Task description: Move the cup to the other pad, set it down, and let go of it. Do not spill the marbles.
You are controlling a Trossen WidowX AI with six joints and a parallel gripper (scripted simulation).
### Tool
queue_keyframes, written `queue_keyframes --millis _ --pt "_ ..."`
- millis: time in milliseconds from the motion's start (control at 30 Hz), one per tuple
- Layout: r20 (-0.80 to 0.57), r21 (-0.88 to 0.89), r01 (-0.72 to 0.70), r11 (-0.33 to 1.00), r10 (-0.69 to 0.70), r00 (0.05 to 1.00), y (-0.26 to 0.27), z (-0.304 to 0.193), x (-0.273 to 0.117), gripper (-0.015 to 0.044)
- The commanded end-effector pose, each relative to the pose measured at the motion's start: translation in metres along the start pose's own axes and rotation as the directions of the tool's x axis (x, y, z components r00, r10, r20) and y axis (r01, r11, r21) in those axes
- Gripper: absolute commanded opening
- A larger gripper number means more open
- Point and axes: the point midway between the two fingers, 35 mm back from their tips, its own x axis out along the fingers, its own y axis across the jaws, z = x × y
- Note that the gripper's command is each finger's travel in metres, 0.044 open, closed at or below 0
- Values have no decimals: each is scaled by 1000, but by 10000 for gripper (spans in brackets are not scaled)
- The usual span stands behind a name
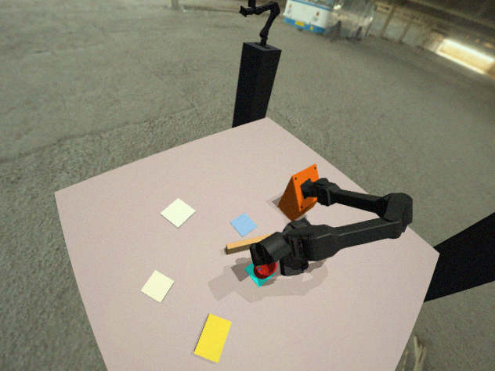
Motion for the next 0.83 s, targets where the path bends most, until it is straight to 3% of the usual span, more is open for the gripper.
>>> queue_keyframes --millis 0,33,500,800 --pt "0 2 2 1000 -2 1000 -1 0 -4 417" --pt "0 2 2 1000 -2 1000 -1 0 -6 440" --pt "5 -2 2 1000 -2 1000 -2 -1 -61 440" --pt "11 4 3 1000 -3 1000 -2 0 -60 440"
